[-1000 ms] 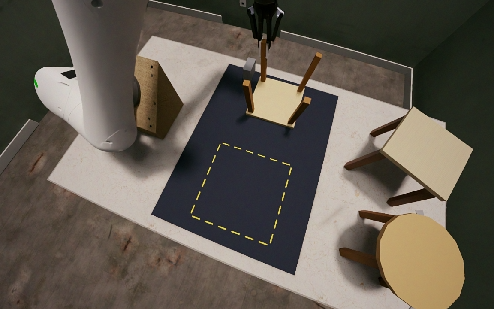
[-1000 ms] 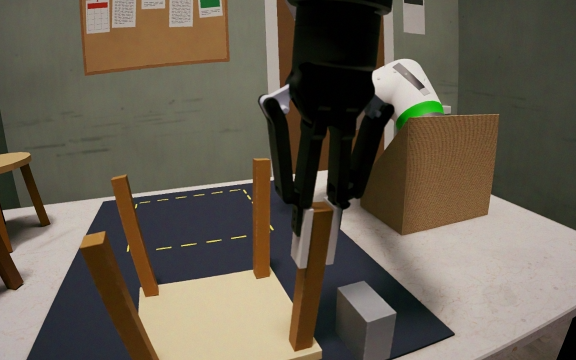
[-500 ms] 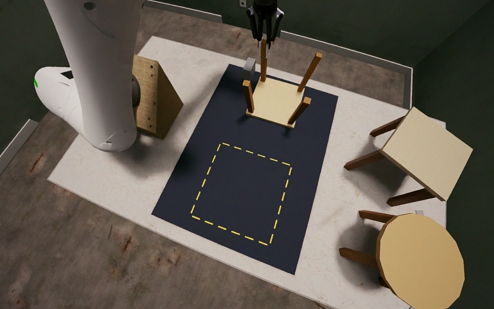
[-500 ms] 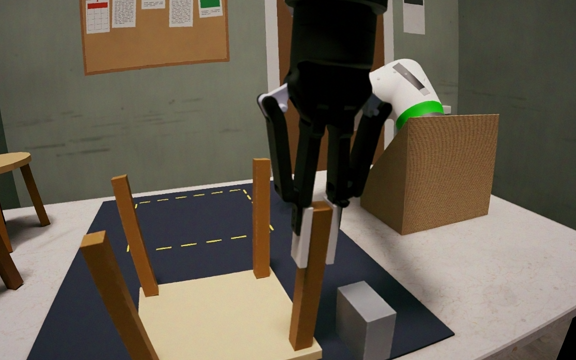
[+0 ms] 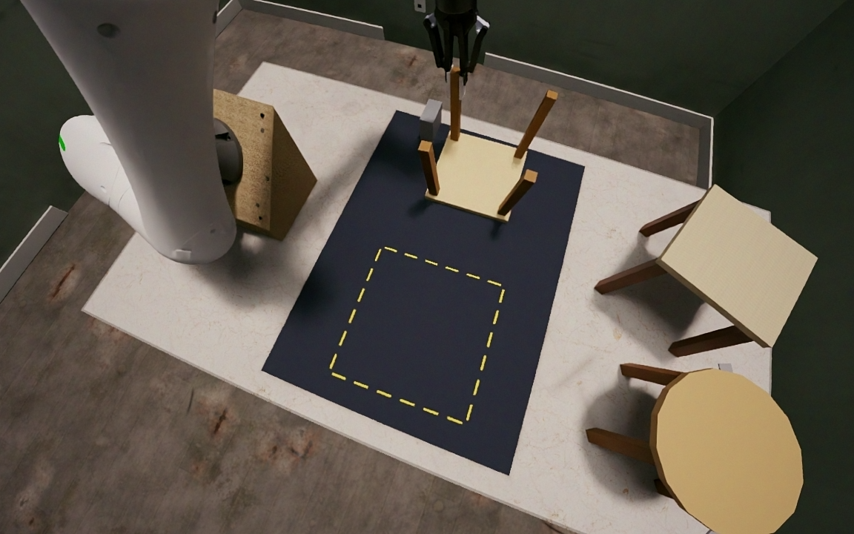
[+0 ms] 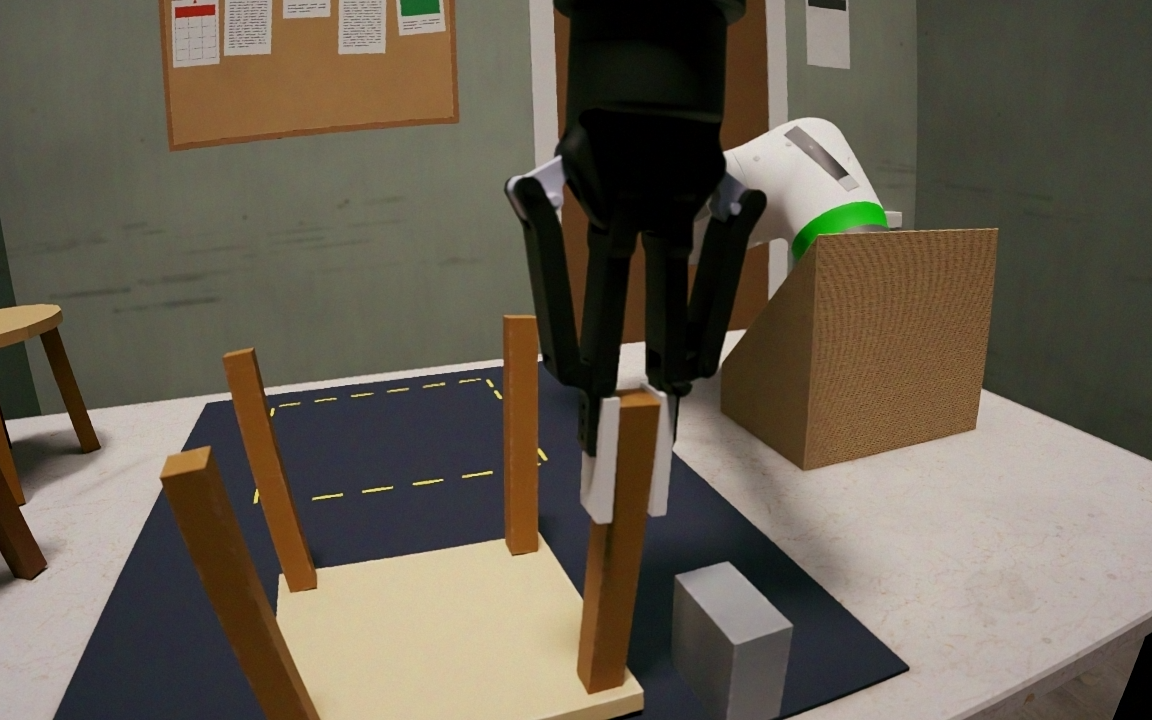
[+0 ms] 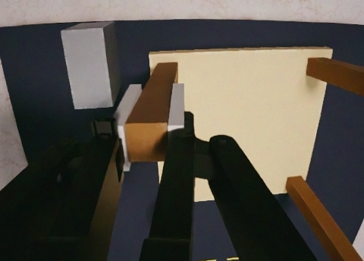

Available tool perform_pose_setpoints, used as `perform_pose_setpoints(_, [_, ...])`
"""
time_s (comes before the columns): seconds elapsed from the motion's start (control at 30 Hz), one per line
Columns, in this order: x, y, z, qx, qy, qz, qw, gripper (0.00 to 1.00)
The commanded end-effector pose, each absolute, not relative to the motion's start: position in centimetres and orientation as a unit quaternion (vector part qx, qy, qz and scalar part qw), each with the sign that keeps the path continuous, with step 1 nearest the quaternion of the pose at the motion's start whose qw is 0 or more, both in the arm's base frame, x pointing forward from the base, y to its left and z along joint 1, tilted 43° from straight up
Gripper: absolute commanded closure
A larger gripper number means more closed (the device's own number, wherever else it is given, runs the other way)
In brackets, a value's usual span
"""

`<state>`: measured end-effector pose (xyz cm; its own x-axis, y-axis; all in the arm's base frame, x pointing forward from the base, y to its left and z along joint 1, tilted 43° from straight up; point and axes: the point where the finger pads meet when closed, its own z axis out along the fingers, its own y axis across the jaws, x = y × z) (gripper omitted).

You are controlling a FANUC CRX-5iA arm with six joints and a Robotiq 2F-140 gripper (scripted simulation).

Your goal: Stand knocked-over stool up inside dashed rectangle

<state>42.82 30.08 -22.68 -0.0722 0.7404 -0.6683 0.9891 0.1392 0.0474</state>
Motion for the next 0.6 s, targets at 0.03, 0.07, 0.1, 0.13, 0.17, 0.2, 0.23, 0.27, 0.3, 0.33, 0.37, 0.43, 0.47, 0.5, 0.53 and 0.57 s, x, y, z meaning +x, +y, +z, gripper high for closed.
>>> perform_pose_setpoints(0.03, [42.9, 30.2, -19.9, 0.62, 0.701, -0.213, 0.281, 0.9])
perform_pose_setpoints(0.07, [42.9, 30.2, -19.8, 0.622, 0.702, -0.208, 0.276, 0.9])
perform_pose_setpoints(0.1, [42.9, 30.2, -19.8, 0.624, 0.704, -0.203, 0.27, 0.9])
perform_pose_setpoints(0.13, [42.9, 30.2, -19.7, 0.626, 0.706, -0.198, 0.265, 0.9])
perform_pose_setpoints(0.17, [42.9, 30.2, -19.7, 0.628, 0.707, -0.193, 0.259, 0.9])
perform_pose_setpoints(0.2, [42.9, 30.2, -19.6, 0.631, 0.709, -0.188, 0.254, 0.9])
perform_pose_setpoints(0.23, [42.9, 30.2, -19.6, 0.631, 0.709, -0.188, 0.254, 0.9])
perform_pose_setpoints(0.27, [42.9, 30.2, -19.6, 0.631, 0.709, -0.188, 0.254, 0.9])
perform_pose_setpoints(0.3, [42.9, 30.2, -19.6, 0.633, 0.711, -0.182, 0.248, 0.9])
perform_pose_setpoints(0.33, [42.9, 30.2, -19.5, 0.635, 0.712, -0.176, 0.241, 0.9])
perform_pose_setpoints(0.37, [42.9, 30.1, -19.0, 0.636, 0.713, -0.173, 0.238, 0.9])
perform_pose_setpoints(0.43, [43.0, 30.0, -17.4, 0.636, 0.713, -0.173, 0.238, 0.9])
perform_pose_setpoints(0.47, [43.0, 29.9, -16.6, 0.636, 0.713, -0.173, 0.238, 0.9])
perform_pose_setpoints(0.5, [43.0, 29.8, -16.3, 0.638, 0.715, -0.168, 0.232, 0.9])
perform_pose_setpoints(0.53, [43.0, 29.8, -16.3, 0.64, 0.717, -0.161, 0.225, 0.9])
perform_pose_setpoints(0.57, [43.0, 29.8, -16.2, 0.643, 0.718, -0.154, 0.217, 0.9])
